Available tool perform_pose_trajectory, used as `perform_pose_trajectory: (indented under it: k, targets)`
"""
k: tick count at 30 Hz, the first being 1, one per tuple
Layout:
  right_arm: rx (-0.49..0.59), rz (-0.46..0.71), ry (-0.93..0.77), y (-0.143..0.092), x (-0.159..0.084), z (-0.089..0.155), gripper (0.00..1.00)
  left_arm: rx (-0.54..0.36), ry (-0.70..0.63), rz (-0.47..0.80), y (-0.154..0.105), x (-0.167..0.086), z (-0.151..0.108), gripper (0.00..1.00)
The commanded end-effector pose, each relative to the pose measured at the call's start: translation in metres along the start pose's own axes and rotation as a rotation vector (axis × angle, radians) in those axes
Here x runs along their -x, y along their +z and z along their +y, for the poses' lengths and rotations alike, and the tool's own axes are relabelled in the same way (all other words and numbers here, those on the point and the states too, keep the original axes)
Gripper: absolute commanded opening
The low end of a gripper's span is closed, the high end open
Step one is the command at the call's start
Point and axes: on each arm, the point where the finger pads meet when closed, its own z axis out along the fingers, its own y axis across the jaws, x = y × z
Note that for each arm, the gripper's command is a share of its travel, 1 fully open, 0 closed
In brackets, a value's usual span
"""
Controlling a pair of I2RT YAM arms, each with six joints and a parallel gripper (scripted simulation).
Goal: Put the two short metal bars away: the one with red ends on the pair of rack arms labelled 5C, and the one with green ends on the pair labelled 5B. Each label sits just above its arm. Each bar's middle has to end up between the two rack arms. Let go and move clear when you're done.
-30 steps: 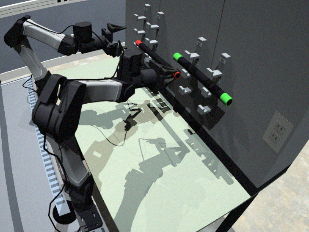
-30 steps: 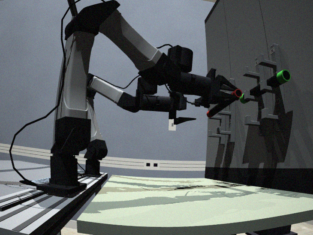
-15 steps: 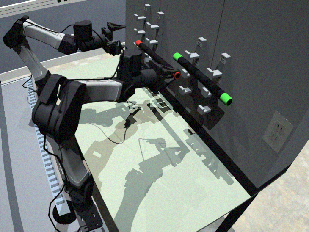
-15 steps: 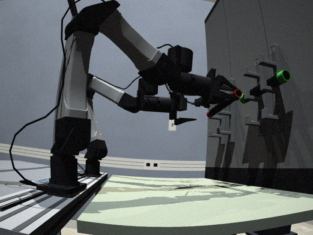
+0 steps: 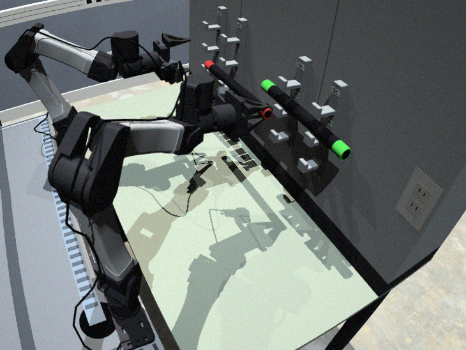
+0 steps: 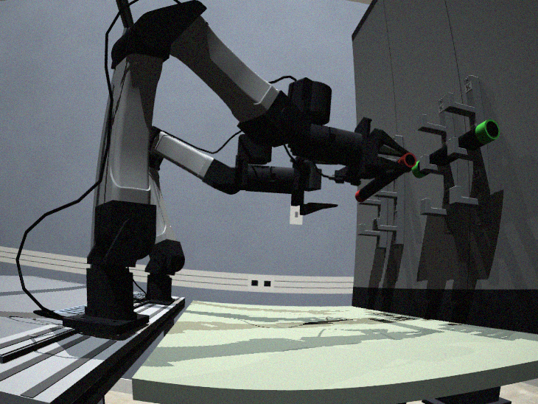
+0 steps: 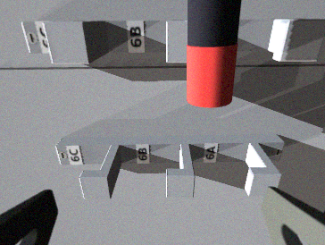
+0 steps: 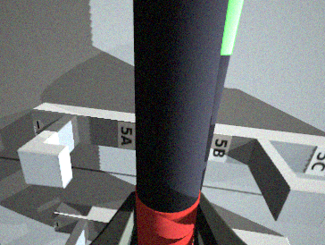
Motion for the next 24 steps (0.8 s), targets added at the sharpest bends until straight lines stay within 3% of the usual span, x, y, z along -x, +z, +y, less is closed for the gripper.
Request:
perform_pose_trajectory:
  k: [1, 24]
  targets:
    - [-0.108, 0.004, 0.087, -0.0025, -0.0070, -0.0400, 0.00, -0.001, -0.009, -0.008, -0.0048, -0.0015, -0.0017, 1.00]
    - [-0.108, 0.004, 0.087, -0.0007, -0.0072, -0.0366, 0.00, -0.001, -0.009, -0.008, -0.0048, -0.0015, -0.0017, 1.00]
